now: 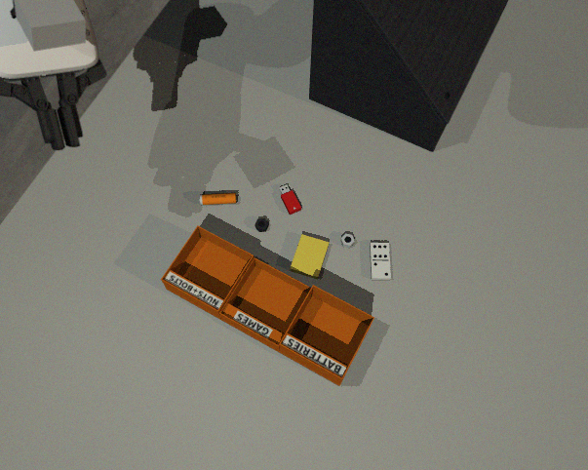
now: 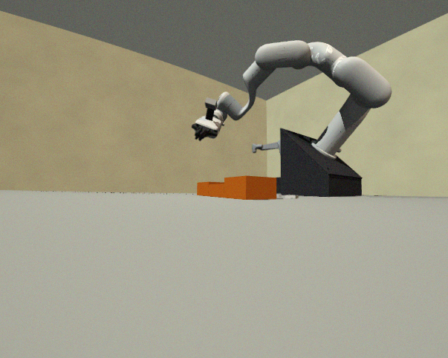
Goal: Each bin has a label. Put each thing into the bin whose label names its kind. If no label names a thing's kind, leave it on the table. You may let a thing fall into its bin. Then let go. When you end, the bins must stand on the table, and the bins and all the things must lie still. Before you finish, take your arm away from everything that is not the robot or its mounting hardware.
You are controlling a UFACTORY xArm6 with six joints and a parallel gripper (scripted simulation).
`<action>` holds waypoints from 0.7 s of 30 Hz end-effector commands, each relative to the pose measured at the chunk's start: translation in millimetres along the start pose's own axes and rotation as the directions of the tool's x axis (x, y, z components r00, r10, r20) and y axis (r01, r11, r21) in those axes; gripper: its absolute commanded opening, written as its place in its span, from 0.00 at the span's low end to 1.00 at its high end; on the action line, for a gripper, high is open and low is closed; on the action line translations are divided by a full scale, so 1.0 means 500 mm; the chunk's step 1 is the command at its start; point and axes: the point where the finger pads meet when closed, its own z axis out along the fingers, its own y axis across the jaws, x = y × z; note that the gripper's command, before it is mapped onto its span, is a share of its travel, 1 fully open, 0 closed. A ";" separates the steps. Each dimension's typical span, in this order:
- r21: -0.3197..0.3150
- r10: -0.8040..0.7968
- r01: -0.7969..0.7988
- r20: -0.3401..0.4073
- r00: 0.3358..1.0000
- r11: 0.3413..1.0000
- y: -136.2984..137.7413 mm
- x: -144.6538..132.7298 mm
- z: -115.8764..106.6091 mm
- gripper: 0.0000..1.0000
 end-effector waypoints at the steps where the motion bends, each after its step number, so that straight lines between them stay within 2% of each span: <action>1: 0.046 0.121 -0.125 0.078 0.990 0.991 -0.019 0.035 0.023 0.07; 3: 0.046 0.121 -0.125 0.078 0.990 0.991 -0.019 0.035 0.023 0.07; 4: 0.060 0.170 -0.178 0.114 0.979 0.982 -0.028 0.047 0.032 0.07; 11: 0.077 0.260 -0.278 0.187 0.947 0.958 -0.051 0.073 0.050 0.07; 17: 0.073 0.365 -0.400 0.287 0.886 0.913 -0.088 0.109 0.073 0.07; 20: 0.073 0.370 -0.406 0.292 0.882 0.911 -0.088 0.109 0.073 0.07; 21: 0.065 0.400 -0.442 0.324 0.858 0.895 -0.100 0.119 0.079 0.07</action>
